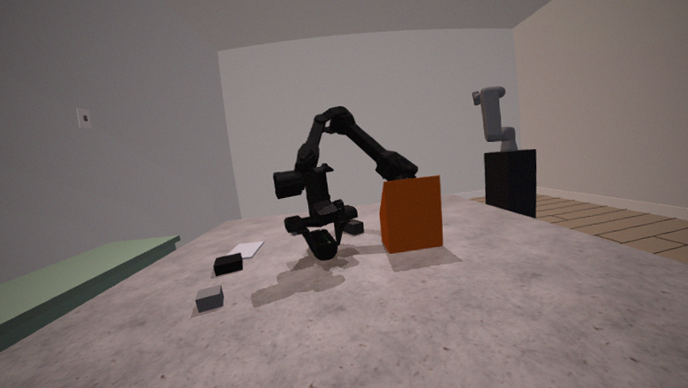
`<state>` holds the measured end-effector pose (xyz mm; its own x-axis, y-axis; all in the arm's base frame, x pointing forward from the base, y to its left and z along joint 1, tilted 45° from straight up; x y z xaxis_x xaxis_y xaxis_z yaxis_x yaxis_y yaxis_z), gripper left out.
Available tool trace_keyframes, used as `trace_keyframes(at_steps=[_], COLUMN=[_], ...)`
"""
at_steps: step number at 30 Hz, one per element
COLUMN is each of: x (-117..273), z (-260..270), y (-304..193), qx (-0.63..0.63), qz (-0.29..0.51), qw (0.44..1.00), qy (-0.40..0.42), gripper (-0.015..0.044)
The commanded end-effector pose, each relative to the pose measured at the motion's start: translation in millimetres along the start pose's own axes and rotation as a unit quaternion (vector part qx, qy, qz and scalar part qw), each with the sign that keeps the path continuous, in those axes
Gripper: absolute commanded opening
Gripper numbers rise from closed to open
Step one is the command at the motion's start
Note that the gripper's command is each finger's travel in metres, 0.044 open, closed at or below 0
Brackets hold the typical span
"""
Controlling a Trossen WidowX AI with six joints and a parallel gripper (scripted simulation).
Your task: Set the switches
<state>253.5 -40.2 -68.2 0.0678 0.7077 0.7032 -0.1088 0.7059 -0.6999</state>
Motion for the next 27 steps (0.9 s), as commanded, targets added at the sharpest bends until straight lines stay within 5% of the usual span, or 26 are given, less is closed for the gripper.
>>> trace_keyframes(at_steps=[1, 27], x=[2, 3], z=[-9, -22], y=[4, 14], qx=[-0.004, -0.005], qz=[-0.004, -0.004], qw=[1.0, 1.0], qy=[-0.008, -0.008], gripper=[0.0, 0.0])
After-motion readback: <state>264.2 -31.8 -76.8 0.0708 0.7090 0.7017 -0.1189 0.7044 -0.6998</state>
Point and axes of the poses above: the point midway between the two fingers, 35 mm back from their tips, its own x axis back along the fingers, its own z axis across the jaws, y = z × x, the point moved 1 cm from there along x, back along the fingers, and after that the axes turned 9 degrees about -x, right-handed, at the moved point
